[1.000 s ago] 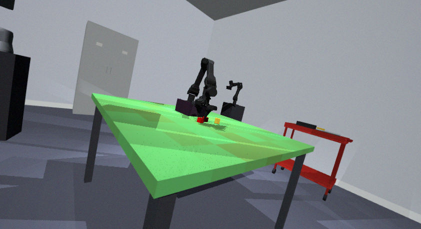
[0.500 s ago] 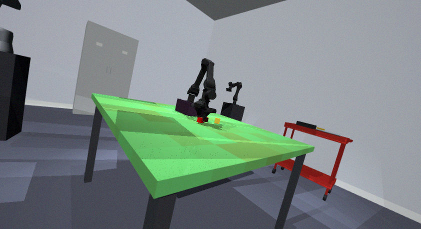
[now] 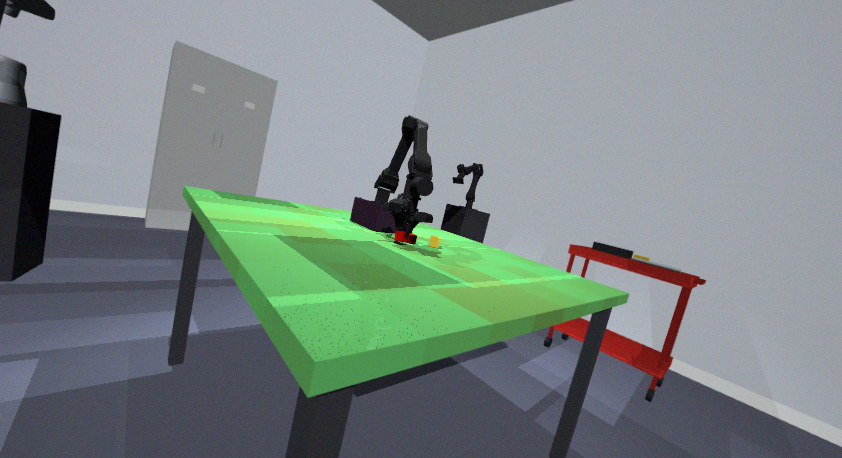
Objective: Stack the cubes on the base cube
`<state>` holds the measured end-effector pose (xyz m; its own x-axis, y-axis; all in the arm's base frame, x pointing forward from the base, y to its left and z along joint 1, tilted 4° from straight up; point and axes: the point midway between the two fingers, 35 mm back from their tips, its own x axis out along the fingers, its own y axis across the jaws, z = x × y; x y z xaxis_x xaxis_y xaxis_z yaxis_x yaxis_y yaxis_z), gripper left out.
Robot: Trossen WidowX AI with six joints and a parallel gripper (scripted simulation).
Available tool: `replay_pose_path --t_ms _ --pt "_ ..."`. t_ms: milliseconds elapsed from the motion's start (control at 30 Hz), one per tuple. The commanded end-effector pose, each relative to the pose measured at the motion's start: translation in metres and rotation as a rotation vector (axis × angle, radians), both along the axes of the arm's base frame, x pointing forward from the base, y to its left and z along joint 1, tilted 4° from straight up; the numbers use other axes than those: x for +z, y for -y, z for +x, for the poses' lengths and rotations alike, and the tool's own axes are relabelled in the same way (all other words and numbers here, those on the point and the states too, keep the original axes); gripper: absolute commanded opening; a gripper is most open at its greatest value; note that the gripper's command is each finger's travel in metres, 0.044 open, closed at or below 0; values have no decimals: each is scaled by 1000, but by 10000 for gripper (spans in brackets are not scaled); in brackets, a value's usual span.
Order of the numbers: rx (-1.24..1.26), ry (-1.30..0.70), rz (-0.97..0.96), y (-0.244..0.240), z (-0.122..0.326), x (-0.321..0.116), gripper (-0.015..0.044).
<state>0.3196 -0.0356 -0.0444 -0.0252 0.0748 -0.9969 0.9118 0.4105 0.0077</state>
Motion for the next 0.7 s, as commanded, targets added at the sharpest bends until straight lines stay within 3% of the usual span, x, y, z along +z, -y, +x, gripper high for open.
replay_pose_path --t_ms 0,667 --pt "1 24 -7 2 8 16 105" --pt "1 24 -7 6 7 80 105"
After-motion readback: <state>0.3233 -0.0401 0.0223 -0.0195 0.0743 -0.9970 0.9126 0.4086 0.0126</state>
